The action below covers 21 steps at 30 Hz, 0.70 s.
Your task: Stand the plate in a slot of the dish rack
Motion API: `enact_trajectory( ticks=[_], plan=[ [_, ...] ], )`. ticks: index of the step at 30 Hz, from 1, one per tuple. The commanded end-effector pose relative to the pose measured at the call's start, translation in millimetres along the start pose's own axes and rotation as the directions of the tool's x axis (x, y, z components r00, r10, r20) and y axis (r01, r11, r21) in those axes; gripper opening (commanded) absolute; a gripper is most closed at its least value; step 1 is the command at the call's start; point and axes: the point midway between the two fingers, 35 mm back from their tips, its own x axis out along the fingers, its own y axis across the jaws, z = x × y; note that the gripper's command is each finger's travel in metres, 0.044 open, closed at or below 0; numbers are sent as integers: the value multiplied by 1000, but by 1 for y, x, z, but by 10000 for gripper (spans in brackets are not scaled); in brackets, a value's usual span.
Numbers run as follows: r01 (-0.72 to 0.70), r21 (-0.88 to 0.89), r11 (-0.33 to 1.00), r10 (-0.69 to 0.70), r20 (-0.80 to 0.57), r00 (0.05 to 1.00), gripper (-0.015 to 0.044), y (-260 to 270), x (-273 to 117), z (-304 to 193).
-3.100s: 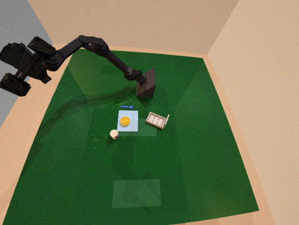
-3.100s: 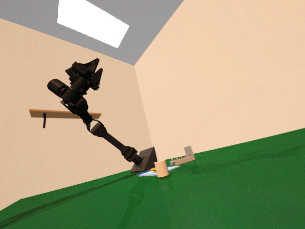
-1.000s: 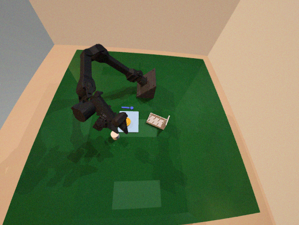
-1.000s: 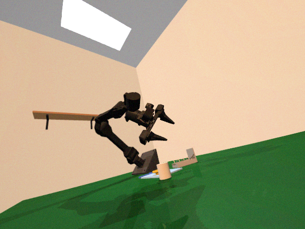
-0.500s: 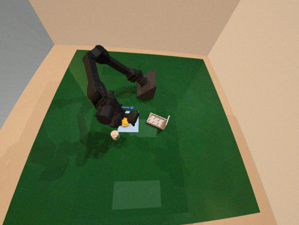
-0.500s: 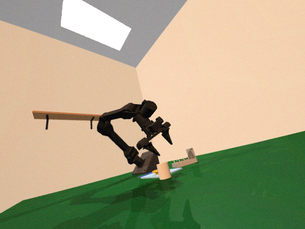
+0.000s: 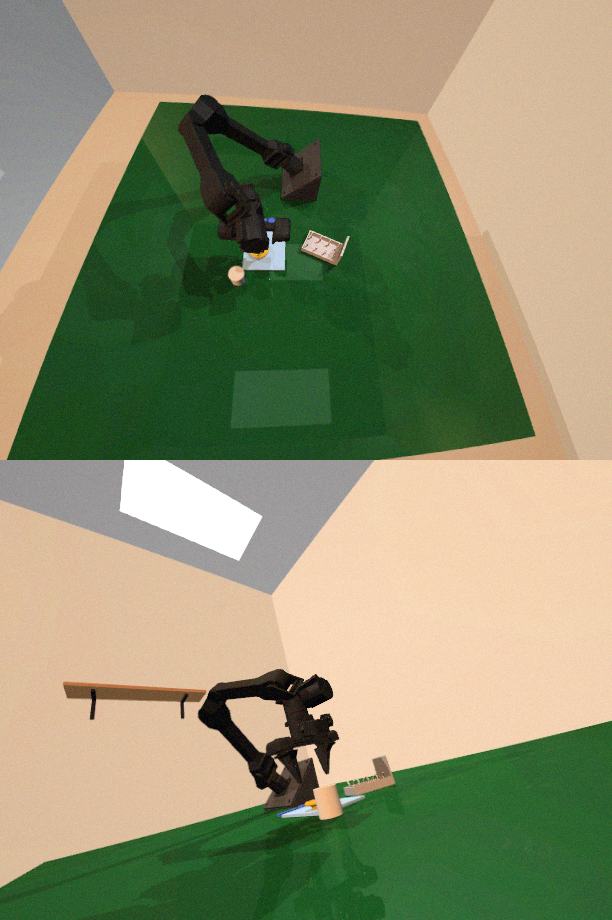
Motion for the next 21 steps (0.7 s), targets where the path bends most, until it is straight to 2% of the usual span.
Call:
enact_trajectory(
  ticks=[1,21],
  plan=[
    [44,-39,998,-44,-12,999,400,-2,2,-3],
    [42,-39,998,-43,-12,999,400,-3,27,-1]
  ],
)
